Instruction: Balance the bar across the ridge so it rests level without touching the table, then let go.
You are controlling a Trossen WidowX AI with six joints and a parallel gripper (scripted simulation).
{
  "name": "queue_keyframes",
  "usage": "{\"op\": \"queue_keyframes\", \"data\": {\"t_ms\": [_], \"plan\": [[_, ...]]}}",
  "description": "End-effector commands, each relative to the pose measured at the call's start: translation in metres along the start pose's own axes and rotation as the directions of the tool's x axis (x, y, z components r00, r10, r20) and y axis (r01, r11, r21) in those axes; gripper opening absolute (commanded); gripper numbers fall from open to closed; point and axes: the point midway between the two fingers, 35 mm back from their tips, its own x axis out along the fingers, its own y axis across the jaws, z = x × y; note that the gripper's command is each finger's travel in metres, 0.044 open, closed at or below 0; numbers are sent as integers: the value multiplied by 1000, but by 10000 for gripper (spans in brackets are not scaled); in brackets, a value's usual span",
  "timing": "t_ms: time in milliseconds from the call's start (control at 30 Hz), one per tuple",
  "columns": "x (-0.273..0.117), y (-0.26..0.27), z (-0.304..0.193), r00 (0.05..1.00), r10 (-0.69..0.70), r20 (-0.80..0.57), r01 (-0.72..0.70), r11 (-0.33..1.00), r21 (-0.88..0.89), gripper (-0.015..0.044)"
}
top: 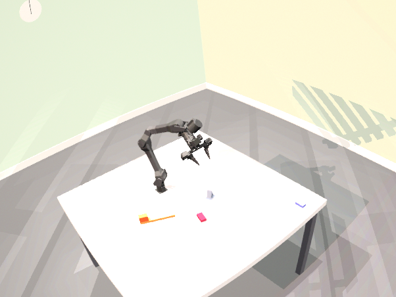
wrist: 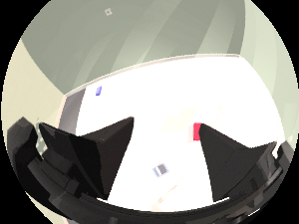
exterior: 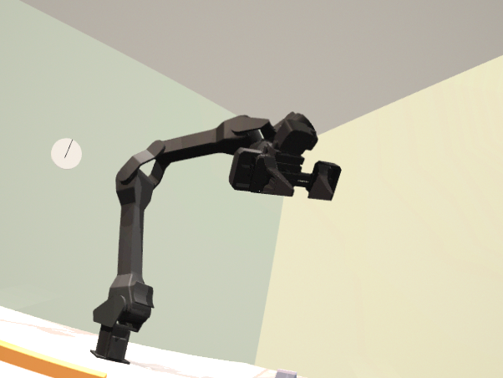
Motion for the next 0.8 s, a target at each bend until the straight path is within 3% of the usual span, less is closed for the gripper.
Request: {"op": "queue_keyframes", "data": {"t_ms": [0, 400, 767], "plan": [[12, -14, -1, 999, -47, -26, 44, 995, -91, 315], [42, -60, 0, 978, -179, -111, 127, 920, -370, 315], [62, -107, -2, 939, -280, -202, 114, 804, -583, 315]]}}
